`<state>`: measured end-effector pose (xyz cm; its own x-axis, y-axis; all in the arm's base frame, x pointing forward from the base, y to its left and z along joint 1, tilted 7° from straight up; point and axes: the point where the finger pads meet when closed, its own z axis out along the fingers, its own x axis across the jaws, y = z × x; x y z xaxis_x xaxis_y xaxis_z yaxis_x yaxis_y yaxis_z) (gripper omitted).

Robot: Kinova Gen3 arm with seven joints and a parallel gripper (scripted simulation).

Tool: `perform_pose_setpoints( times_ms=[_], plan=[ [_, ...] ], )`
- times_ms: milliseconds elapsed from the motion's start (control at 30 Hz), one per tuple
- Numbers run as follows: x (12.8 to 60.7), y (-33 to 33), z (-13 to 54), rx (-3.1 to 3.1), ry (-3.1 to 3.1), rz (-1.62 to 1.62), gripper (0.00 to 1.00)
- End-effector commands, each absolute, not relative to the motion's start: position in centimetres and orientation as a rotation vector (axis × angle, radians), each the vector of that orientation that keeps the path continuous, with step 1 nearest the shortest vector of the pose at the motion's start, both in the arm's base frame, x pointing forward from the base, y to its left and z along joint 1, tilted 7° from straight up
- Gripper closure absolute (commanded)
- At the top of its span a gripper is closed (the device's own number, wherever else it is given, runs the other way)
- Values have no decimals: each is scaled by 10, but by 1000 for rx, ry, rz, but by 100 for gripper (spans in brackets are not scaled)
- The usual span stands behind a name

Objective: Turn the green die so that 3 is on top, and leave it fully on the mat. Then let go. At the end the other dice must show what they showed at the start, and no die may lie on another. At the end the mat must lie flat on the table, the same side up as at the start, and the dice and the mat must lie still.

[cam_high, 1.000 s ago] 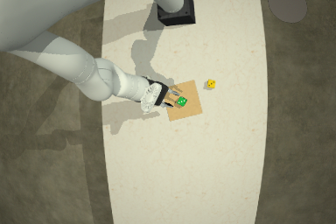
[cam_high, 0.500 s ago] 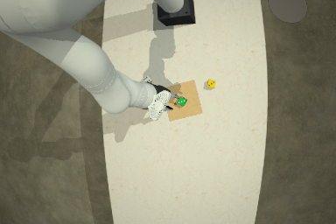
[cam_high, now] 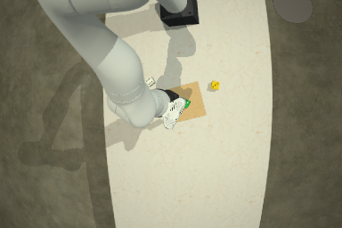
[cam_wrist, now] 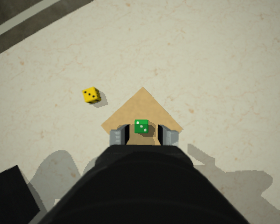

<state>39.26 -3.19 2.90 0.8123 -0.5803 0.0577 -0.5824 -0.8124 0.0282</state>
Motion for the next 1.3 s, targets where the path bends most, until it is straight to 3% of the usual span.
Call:
perform_pose_setpoints(
  times_ms=[0, 600, 633, 1267],
  plan=[
    [393, -21, 27, 2933, -907, 51, 13],
    [394, -21, 30, 2892, -897, 40, 13],
    [394, -21, 30, 2892, -897, 40, 0],
    [394, -20, 37, 2894, -898, 39, 0]
  ],
)
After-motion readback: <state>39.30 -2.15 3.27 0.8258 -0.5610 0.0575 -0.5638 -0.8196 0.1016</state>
